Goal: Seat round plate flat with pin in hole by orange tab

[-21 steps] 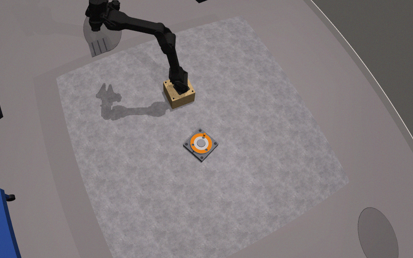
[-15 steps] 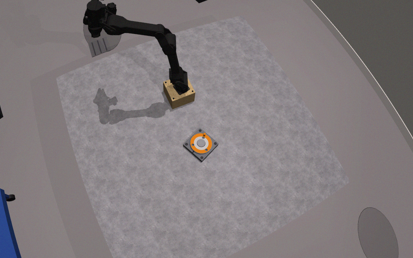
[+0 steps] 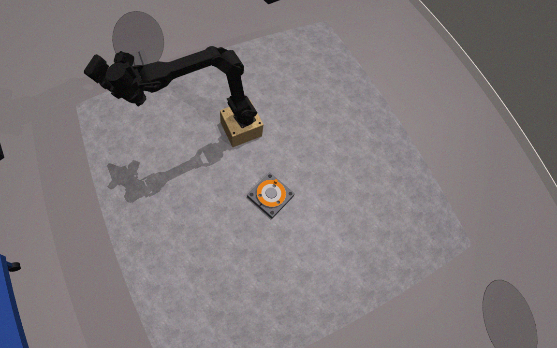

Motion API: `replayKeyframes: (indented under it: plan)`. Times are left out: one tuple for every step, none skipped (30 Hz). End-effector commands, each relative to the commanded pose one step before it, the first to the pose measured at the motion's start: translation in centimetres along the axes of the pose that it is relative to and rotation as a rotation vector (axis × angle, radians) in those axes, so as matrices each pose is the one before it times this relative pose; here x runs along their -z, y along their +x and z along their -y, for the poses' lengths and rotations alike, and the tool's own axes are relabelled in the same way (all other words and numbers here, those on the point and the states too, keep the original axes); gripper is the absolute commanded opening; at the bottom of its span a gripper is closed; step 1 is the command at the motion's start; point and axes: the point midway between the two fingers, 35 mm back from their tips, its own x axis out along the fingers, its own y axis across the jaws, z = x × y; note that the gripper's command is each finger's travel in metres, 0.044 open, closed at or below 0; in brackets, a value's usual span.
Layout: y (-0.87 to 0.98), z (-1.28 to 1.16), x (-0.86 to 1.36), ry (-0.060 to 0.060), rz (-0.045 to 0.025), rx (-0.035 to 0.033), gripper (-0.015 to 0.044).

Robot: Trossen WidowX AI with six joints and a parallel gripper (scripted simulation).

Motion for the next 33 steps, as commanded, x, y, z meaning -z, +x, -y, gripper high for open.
replayKeyframes:
  plan:
    - [-4.333,2.263,5.87,-0.2242,-0.2198,-0.00483,0.0]
    - [-0.769,0.245,1.49,-0.0488,-0.04661,-0.00453,0.0]
    - [-0.763,0.206,1.527,-0.0496,-0.04682,-0.00574,0.0]
    - [-0.215,0.044,0.421,-0.0139,-0.01268,-0.00172,0.0]
    - [-0.655,0.131,1.26,-0.0419,-0.03784,-0.00569,0.0]
    - [-1.093,0.184,2.106,-0.0702,-0.06238,-0.01119,0.0]
    - [-0.923,0.086,1.868,-0.062,-0.0538,-0.01146,0.0]
    - [-0.668,0.012,1.419,-0.0469,-0.03992,-0.00959,0.0]
    - [-0.683,-0.024,1.49,-0.0493,-0.04121,-0.01088,0.0]
    - [-0.687,-0.064,1.54,-0.051,-0.04185,-0.01207,0.0]
    - [-0.683,-0.106,1.576,-0.0524,-0.04207,-0.01317,0.0]
    - [-0.167,-0.054,0.459,-0.0148,-0.01216,-0.00404,0.0]
    - [-0.509,-0.16,1.375,-0.0447,-0.03617,-0.0125,0.0]
    - [-0.845,-0.299,2.289,-0.0749,-0.05925,-0.02204,0.0]
    - [-0.656,-0.325,1.891,-0.0623,-0.04792,-0.01924,0.0]
    - [-0.485,-0.306,1.48,-0.0491,-0.03692,-0.01568,0.0]
    - [-0.485,-0.352,1.53,-0.0512,-0.03767,-0.01678,0.0]
    - [-0.477,-0.397,1.56,-0.0526,-0.0379,-0.01767,0.0]
    - [-0.464,-0.442,1.582,-0.0539,-0.03796,-0.01849,0.0]
    - [-0.118,-0.141,0.432,-0.0148,-0.01032,-0.00537,0.0]
    - [-0.361,-0.418,1.295,-0.0445,-0.03067,-0.01631,0.0]
    - [-0.591,-0.714,2.149,-0.0747,-0.05018,-0.02755,0.0]
    - [-0.489,-0.704,1.936,-0.0687,-0.04465,-0.02481,0.0]
    - [-0.329,-0.57,1.417,-0.0511,-0.03242,-0.01865,0.0]
    - [-0.324,-0.625,1.47,-0.0537,-0.03336,-0.01974,0.0]
    - [-0.313,-0.675,1.502,-0.0557,-0.03384,-0.02058,0.0]
    - [-0.295,-0.72,1.514,-0.057,-0.0339,-0.02116,0.0]
    - [-0.065,-0.198,0.381,-0.0146,-0.00859,-0.00544,0.0]
    - [-0.199,-0.588,1.143,-0.044,-0.02552,-0.01637,0.0]
    - [-0.32,-0.989,1.889,-0.0736,-0.04178,-0.02739,0.0]
    - [-0.309,-1.128,2.034,-0.081,-0.04478,-0.03012,0.0]
    - [-0.159,-0.776,1.282,-0.0525,-0.02841,-0.01947,0.0]
    - [-0.149,-0.848,1.349,-0.0562,-0.0299,-0.02077,0.0]
